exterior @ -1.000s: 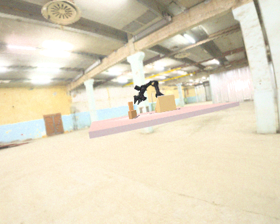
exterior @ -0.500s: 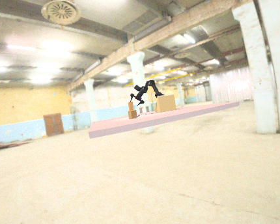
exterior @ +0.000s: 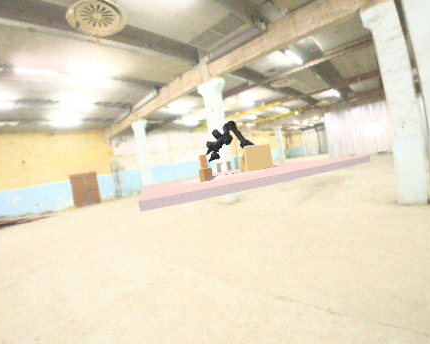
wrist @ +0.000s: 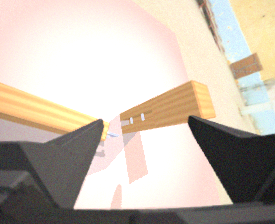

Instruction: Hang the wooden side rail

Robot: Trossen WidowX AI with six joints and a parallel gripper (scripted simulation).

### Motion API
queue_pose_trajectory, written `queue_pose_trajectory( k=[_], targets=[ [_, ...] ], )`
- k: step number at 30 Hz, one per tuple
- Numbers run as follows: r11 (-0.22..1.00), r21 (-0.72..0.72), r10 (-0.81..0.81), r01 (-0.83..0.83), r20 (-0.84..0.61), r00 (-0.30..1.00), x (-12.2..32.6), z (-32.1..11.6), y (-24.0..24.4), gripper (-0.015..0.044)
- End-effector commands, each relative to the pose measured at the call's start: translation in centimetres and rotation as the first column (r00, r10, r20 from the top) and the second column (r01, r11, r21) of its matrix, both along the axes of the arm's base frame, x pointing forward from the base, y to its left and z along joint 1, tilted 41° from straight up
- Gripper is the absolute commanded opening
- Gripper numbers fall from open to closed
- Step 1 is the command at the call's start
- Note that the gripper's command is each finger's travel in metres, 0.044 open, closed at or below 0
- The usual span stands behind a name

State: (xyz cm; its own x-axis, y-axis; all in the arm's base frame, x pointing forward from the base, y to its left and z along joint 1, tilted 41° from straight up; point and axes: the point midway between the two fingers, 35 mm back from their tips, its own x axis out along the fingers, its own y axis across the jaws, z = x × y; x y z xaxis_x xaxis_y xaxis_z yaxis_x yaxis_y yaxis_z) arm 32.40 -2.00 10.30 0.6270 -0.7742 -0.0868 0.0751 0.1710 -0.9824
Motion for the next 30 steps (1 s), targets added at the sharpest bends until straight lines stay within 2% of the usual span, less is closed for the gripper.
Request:
queue_pose_trajectory(
  k=[1,6,9,30],
  targets=[
    [0.983,0.181,-0.078,0.028,0.272,0.959,-0.9,-0.3,-0.3,0.0440],
    [0.926,0.376,-0.203,-0.018,0.540,0.817,-1.9,-0.4,-0.5,0.0440],
    [0.890,0.452,-0.272,-0.063,0.635,0.723,-2.4,-0.4,-0.7,0.0440],
    [0.887,0.457,-0.277,-0.067,0.641,0.716,-2.5,-0.4,-0.7,0.0440]
  ],
)
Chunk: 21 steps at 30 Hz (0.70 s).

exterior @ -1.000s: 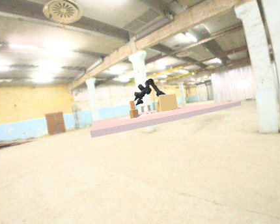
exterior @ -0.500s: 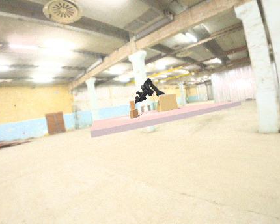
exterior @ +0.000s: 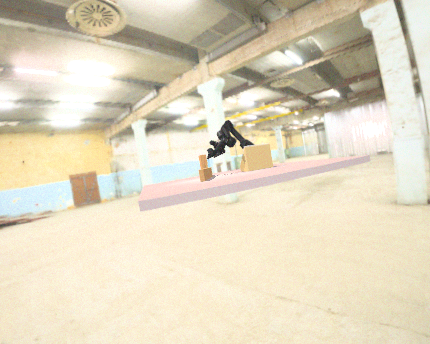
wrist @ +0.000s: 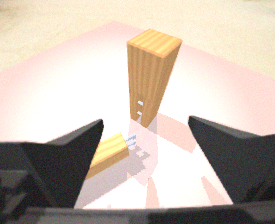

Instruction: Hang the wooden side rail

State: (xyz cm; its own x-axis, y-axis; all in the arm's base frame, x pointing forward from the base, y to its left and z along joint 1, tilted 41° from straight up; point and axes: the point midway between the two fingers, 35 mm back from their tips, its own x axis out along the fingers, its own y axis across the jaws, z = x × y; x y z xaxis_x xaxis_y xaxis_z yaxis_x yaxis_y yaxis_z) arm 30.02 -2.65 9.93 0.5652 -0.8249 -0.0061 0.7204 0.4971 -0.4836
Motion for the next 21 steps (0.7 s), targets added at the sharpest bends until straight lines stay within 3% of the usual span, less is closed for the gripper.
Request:
queue_pose_trajectory(
  k=[1,6,13,21],
  targets=[
    [1.000,0.002,-0.005,0.005,0.004,1.000,-0.1,0.0,-0.1,0.0440],
    [1.000,-0.010,0.004,-0.004,-0.022,1.000,0.4,-0.2,0.2,0.0440],
    [0.987,-0.108,0.081,-0.119,-0.299,0.951,5.1,-2.3,2.5,0.0440],
    [0.952,-0.147,0.129,-0.270,-0.605,0.786,9.3,-4.7,4.7,0.0440]
  ],
)
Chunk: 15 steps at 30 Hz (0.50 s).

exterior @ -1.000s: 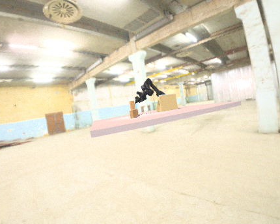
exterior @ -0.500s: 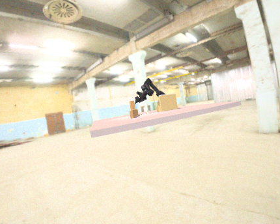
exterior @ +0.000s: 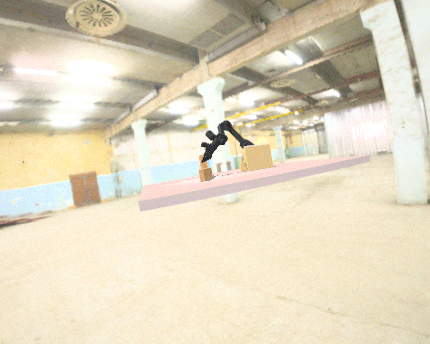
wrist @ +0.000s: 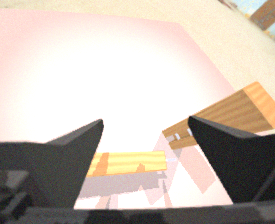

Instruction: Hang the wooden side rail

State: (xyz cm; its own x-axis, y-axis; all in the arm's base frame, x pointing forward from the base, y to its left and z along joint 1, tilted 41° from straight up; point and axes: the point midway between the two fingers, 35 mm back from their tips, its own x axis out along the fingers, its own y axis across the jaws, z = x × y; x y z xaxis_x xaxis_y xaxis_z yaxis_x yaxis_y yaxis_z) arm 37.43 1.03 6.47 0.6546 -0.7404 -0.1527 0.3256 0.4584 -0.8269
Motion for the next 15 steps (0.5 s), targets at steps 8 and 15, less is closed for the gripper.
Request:
queue_pose_trajectory(
  k=[8,15],
  targets=[
    [0.981,-0.079,0.116,-0.177,-0.492,0.863,4.1,-3.2,2.6,0.0440],
    [0.962,-0.054,0.142,-0.267,-0.735,0.663,4.5,-4.0,3.4,0.0440]
  ],
)
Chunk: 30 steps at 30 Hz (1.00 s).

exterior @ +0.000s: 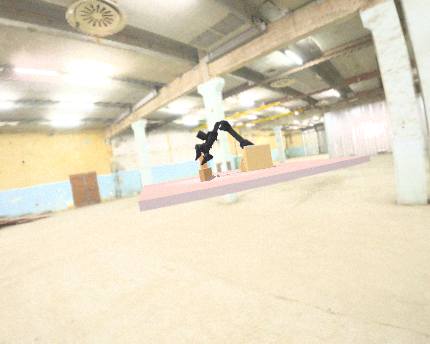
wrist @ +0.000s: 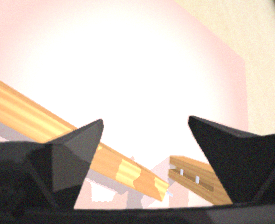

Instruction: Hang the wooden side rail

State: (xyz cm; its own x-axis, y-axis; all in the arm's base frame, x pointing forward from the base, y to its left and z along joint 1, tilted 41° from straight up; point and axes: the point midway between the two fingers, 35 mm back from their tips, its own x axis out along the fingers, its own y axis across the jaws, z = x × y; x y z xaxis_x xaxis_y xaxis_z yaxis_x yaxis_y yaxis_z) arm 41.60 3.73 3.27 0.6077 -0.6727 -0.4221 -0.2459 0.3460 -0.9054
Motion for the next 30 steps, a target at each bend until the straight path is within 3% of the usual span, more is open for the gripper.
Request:
queue_pose_trajectory(
  k=[1,8,17,30],
  targets=[
    [0.997,-0.026,0.062,-0.072,-0.293,0.954,0.3,-0.9,0.8,0.0440],
    [0.992,-0.020,0.094,-0.128,-0.574,0.814,-1.0,-0.4,1.2,0.0440],
    [0.987,0.022,0.102,-0.157,-0.847,0.521,-4.3,2.2,1.0,0.0440],
    [0.987,0.026,0.102,-0.157,-0.862,0.496,-4.6,2.5,1.0,0.0440]
  ],
)
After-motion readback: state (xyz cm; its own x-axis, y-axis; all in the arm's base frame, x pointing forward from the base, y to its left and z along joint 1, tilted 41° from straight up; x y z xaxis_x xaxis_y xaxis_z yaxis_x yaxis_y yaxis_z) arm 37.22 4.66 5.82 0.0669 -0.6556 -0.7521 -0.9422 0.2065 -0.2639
